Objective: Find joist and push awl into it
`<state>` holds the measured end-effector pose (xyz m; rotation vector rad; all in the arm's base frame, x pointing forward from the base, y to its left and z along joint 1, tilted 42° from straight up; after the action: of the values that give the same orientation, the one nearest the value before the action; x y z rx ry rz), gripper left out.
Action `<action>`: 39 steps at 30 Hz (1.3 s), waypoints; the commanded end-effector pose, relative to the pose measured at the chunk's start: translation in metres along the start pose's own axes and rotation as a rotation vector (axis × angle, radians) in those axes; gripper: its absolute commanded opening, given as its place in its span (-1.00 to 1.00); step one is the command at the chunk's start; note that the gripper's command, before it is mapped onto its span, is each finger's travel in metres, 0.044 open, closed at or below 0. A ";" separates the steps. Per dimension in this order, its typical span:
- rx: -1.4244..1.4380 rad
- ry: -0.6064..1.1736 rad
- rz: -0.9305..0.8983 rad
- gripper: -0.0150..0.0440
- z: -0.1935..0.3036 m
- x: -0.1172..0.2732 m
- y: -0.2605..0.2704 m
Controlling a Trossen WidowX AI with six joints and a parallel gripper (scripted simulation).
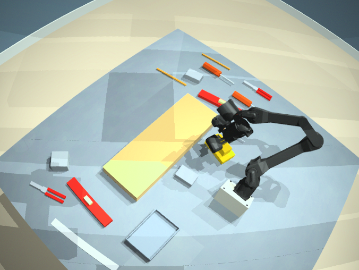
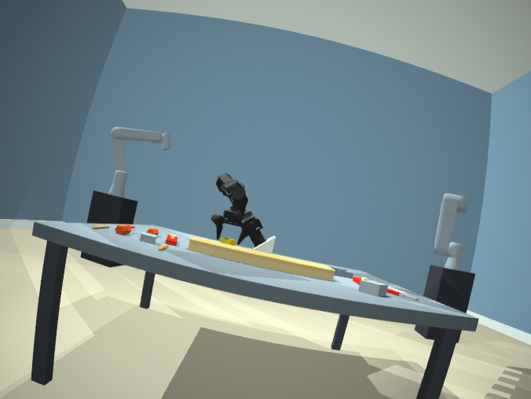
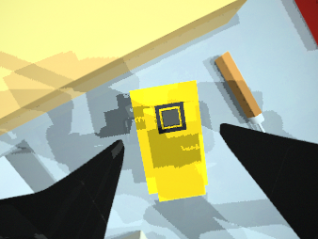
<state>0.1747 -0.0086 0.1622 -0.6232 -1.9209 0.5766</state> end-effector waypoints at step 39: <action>0.004 -0.003 0.002 0.08 0.008 -0.018 -0.001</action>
<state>0.1743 -0.0213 0.1478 -0.6230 -1.9217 0.5807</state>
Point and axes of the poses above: the point midway between the two fingers, 35 mm back from their tips, its own x axis back along the fingers, its own y axis across the jaws, z = x × y, the point moved 8 cm from there along x, back along the fingers, and after that the axes turned 1 degree about x, right-handed, at the moved point
